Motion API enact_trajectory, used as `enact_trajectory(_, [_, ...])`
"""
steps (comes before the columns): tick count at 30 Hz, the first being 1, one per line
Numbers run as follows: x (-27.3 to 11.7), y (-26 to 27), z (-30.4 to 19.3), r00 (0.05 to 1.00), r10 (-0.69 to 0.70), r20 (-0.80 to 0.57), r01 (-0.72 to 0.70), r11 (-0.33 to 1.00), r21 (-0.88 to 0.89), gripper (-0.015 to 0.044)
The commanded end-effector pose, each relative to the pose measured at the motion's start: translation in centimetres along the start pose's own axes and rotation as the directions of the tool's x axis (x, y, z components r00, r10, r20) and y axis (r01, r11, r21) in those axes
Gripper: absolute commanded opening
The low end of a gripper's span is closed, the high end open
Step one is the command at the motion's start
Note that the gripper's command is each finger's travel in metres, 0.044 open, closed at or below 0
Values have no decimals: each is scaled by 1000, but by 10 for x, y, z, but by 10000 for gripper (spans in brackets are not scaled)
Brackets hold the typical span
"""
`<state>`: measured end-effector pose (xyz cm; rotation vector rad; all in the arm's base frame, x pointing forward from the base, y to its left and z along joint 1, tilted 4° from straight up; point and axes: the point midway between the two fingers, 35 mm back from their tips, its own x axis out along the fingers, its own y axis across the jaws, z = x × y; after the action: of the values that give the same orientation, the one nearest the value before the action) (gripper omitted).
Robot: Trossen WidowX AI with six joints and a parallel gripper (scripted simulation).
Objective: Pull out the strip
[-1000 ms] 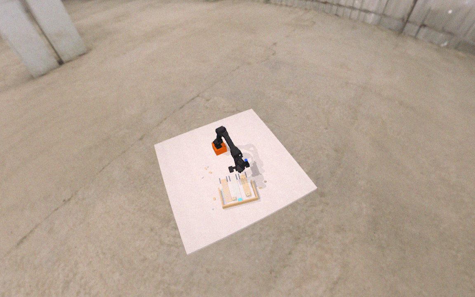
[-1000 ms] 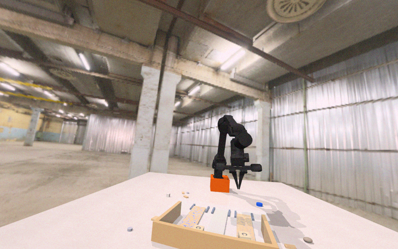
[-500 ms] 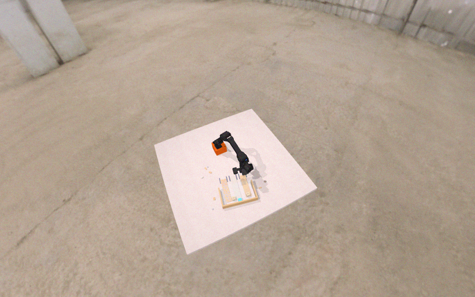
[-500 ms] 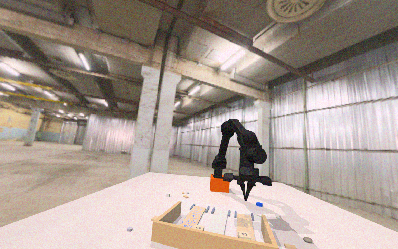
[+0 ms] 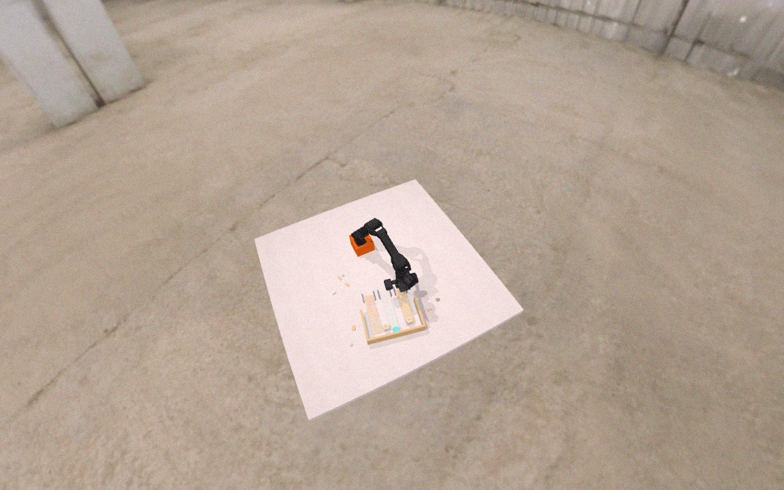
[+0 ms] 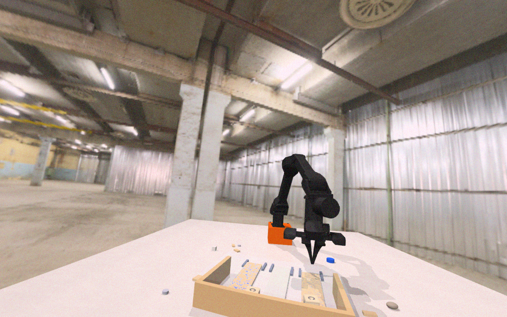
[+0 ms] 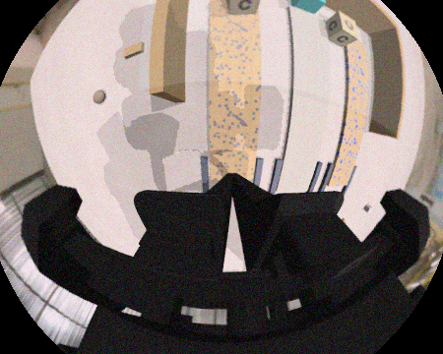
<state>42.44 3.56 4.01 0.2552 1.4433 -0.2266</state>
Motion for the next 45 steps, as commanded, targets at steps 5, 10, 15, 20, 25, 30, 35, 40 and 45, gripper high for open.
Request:
enact_trajectory(5, [13, -2, 0, 1000, -3, 0, 3, 1000, 0, 0])
enact_trajectory(10, [22, -2, 0, 1000, -3, 0, 3, 1000, 0, 0])
enact_trajectory(15, [30, -3, 0, 1000, -3, 0, 3, 1000, 0, 0])
enact_trajectory(20, [37, -4, 1, 1000, -3, 0, 3, 1000, 0, 0])
enact_trajectory(25, [38, -4, 1, 1000, -3, 0, 3, 1000, 0, 0])
enact_trajectory(30, [38, -4, 1, 1000, -3, 0, 3, 1000, 0, 0])
enact_trajectory(35, [39, -4, 1, 1000, -3, 0, 3, 1000, 0, 0])
enact_trajectory(40, [39, -4, 1, 1000, -3, 0, 3, 1000, 0, 0])
enact_trajectory(45, [39, -4, 1, 1000, -3, 0, 3, 1000, 0, 0])
